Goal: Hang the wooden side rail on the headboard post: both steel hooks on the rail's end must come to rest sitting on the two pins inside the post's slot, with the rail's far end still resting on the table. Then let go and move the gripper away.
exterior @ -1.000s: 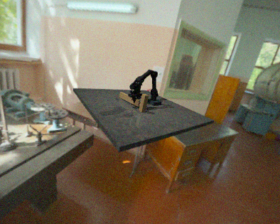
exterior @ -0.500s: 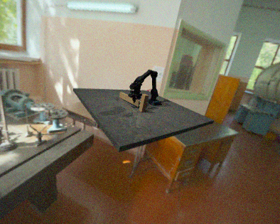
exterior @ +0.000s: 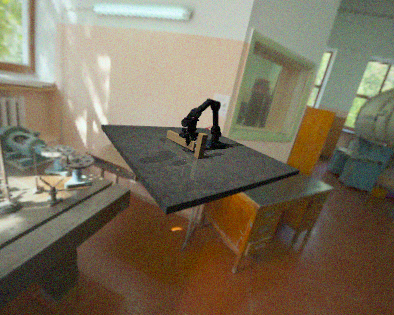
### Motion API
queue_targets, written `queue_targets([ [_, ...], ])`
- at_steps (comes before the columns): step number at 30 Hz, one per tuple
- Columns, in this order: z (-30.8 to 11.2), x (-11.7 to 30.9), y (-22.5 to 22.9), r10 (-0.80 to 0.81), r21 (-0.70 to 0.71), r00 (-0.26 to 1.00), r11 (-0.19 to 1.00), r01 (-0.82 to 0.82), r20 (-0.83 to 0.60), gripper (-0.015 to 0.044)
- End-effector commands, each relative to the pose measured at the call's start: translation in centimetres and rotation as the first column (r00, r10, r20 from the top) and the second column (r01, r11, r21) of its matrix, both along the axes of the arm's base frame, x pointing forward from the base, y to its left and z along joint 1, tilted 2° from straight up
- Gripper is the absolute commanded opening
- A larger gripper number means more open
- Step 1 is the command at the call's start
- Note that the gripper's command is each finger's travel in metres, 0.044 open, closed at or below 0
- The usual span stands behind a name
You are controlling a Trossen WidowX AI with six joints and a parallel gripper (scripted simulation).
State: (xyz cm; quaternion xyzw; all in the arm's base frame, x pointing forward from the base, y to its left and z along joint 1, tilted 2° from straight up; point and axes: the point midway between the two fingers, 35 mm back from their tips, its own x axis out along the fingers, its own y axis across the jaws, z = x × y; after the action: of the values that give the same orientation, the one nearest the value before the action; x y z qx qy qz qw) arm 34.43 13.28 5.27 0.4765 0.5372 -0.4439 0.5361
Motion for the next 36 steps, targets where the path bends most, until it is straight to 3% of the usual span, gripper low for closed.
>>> queue_targets([
  [1, 0.41, 0.24, 0.25, -0.003, 0.007, 1.000, 1.000, 0.003, 0.010, 0.0000],
  [36, 0.08, -0.01, 0.63, -0.003, 0.007, 1.000, 1.000, 0.003, 0.010, 0.0000],
])
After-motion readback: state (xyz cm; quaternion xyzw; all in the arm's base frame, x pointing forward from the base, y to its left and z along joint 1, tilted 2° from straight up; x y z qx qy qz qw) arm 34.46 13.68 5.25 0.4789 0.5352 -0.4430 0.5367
